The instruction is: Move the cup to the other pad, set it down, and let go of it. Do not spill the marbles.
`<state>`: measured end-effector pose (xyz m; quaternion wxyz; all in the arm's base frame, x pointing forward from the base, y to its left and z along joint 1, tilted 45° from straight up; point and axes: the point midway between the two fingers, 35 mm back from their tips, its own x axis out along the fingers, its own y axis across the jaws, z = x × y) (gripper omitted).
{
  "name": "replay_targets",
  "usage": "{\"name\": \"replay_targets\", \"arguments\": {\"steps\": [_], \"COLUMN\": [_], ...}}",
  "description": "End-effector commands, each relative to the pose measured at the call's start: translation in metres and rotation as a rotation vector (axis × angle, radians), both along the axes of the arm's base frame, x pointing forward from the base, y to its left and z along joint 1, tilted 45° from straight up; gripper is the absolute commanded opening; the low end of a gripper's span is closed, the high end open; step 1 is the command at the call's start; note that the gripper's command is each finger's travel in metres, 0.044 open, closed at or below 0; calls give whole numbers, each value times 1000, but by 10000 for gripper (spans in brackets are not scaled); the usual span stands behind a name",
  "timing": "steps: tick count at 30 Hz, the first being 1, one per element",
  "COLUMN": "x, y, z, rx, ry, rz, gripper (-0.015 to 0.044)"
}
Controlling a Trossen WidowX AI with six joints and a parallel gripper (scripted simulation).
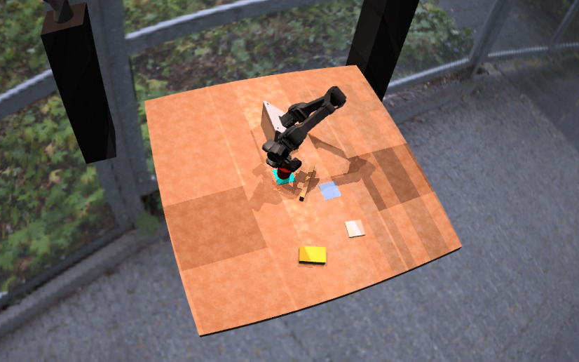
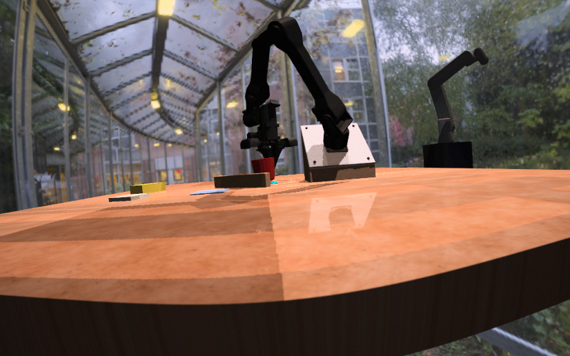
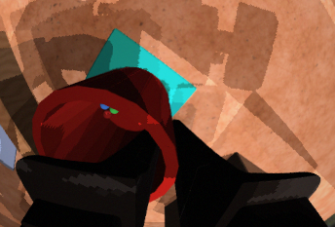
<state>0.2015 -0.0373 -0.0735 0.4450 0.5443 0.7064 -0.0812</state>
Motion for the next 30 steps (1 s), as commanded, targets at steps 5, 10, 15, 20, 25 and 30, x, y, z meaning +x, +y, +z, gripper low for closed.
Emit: {"name": "replay_targets", "arguments": {"steps": [5, 10, 15, 20, 25, 30], "x": [0, 0, 0, 0, 1, 1], "y": [-1, -1, -1, -1, -5, -10], "z": [0, 0, 0, 0, 4, 9], "rx": [-1, -1, -1, -1, -1, -1], "ry": [-1, -1, -1, -1, -1, -1], "rz": [0, 0, 0, 0, -1, -1], "gripper": [0, 0, 128, 128, 128, 128]}}
